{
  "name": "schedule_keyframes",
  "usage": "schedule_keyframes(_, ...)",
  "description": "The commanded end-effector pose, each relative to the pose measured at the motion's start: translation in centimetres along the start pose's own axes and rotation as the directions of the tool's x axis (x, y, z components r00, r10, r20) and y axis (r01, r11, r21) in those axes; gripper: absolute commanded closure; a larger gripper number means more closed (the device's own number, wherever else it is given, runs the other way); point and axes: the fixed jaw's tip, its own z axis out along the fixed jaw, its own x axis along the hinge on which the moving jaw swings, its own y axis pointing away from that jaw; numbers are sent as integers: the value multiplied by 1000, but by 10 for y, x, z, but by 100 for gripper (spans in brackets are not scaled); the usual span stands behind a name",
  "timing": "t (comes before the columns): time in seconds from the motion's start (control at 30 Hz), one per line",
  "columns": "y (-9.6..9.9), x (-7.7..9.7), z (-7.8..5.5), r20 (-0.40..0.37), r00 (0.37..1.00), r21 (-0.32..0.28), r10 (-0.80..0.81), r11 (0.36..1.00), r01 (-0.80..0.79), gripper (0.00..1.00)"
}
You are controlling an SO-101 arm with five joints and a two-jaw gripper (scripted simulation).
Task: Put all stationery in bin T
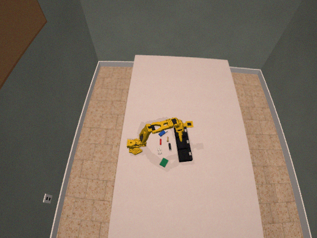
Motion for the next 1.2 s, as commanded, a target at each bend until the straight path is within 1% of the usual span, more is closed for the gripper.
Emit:
schedule_keyframes(0.0,10,-20,-26,118,993,-44,1,999,4,0)
schedule_keyframes(0.17,13,-29,-42,178,984,-64,5,998,7,0)
schedule_keyframes(0.3,14,-34,-51,209,978,-74,7,997,9,0)
schedule_keyframes(0.57,15,-35,-54,221,975,-78,8,997,9,0)
schedule_keyframes(0.7,16,-32,-54,208,978,-75,-4,997,20,1)
schedule_keyframes(0.8,18,-21,-52,163,985,-66,-48,996,59,6)
schedule_keyframes(0.9,22,-2,-49,81,989,-56,-127,990,132,15)
schedule_keyframes(0.97,22,-2,-49,81,989,-56,-127,990,132,15)
schedule_keyframes(1.07,26,26,-47,-32,972,-55,-235,971,233,27)
schedule_keyframes(1.17,28,56,-48,-154,924,-71,-351,936,344,41)
